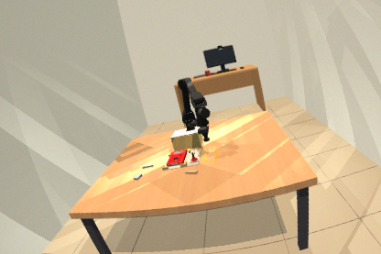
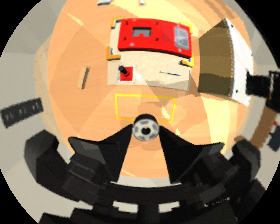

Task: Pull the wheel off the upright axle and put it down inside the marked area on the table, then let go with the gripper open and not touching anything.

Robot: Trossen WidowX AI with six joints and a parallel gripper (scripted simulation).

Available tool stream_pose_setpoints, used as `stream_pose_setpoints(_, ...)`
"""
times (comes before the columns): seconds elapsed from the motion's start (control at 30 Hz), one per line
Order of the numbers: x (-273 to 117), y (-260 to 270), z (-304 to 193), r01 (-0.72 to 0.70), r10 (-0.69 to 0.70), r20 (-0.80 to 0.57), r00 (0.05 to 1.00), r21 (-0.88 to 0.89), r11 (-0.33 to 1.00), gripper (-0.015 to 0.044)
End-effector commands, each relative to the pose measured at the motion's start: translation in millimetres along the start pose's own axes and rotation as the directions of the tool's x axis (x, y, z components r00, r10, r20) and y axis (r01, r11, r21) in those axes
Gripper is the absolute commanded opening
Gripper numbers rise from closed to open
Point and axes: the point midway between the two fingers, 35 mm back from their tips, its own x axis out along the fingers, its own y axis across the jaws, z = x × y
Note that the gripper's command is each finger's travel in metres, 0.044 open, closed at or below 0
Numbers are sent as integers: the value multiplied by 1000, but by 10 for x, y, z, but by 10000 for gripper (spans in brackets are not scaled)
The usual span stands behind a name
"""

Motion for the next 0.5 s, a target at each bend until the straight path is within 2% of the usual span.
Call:
stream_pose_setpoints(0.0, 38, -30, -26, -1, 1, -5, 1000, 10, 1000, 0)
stream_pose_setpoints(0.3, 248, -25, -29, -1, 1, -5, 1000, 10, 1000, 0)
stream_pose_setpoints(0.47, 516, -8, -38, -1, 1, -6, 1000, 10, 1000, 0)
